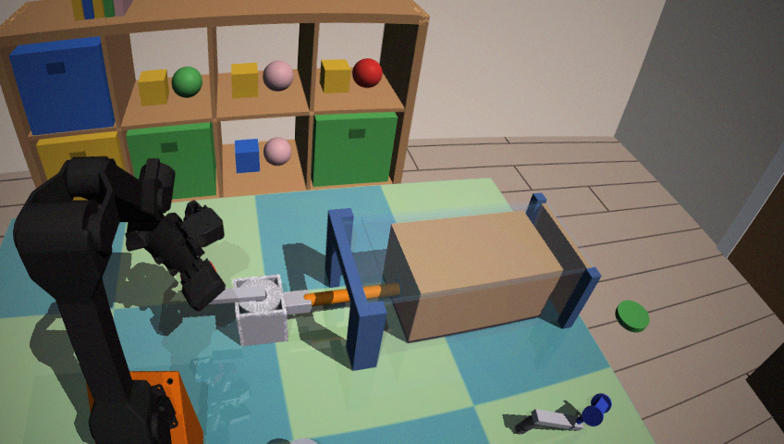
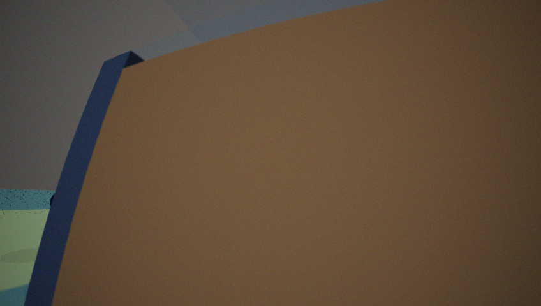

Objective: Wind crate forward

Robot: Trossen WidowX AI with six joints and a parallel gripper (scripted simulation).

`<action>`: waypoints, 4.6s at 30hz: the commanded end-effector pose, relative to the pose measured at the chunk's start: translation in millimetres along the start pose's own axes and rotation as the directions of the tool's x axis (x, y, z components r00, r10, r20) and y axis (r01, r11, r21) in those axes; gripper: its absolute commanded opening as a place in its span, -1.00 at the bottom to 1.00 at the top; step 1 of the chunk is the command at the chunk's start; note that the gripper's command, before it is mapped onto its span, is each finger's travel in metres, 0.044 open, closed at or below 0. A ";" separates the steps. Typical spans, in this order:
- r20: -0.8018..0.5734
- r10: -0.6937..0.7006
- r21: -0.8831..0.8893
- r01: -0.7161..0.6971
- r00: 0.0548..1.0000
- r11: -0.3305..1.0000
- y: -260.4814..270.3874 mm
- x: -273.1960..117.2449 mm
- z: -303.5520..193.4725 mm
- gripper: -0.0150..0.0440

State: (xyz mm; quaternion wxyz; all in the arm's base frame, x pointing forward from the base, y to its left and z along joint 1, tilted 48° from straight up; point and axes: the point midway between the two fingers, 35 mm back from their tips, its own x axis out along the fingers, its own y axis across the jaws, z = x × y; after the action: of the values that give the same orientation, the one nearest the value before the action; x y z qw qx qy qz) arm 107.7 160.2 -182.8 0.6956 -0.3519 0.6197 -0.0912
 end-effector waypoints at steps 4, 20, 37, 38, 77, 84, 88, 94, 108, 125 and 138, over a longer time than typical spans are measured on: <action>-0.018 -0.031 -0.015 0.031 0.999 0.999 -25.2 -1.3 -9.1 -0.49; -0.018 -0.033 -0.015 0.033 0.999 0.999 -52.6 -2.3 -9.3 -0.49; -0.018 -0.035 -0.015 0.034 0.999 0.999 -73.6 -0.7 -4.7 -0.49; -0.018 -0.035 -0.015 0.035 0.999 0.999 -74.5 -0.6 -4.4 -0.49; -0.017 -0.039 -0.014 0.039 0.999 0.999 -115.6 9.8 20.1 -0.49; -0.016 -0.040 -0.014 0.039 0.999 0.999 -121.2 12.4 25.9 -0.49; -0.016 -0.040 -0.013 0.040 0.999 0.999 -124.3 14.0 29.5 -0.49; -0.016 -0.040 -0.013 0.040 0.999 0.999 -128.6 16.6 35.1 -0.49; -0.016 -0.041 -0.013 0.041 0.999 0.999 -136.7 23.0 49.2 -0.49; -0.015 -0.042 -0.012 0.042 0.999 0.999 -142.8 31.7 67.7 -0.49; -0.014 -0.043 -0.012 0.043 0.999 0.999 -144.6 38.4 82.0 -0.49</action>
State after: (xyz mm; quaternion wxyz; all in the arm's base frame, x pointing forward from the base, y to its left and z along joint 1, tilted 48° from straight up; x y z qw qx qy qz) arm 228.1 64.7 -123.3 0.6844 -0.3697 0.6206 -0.0991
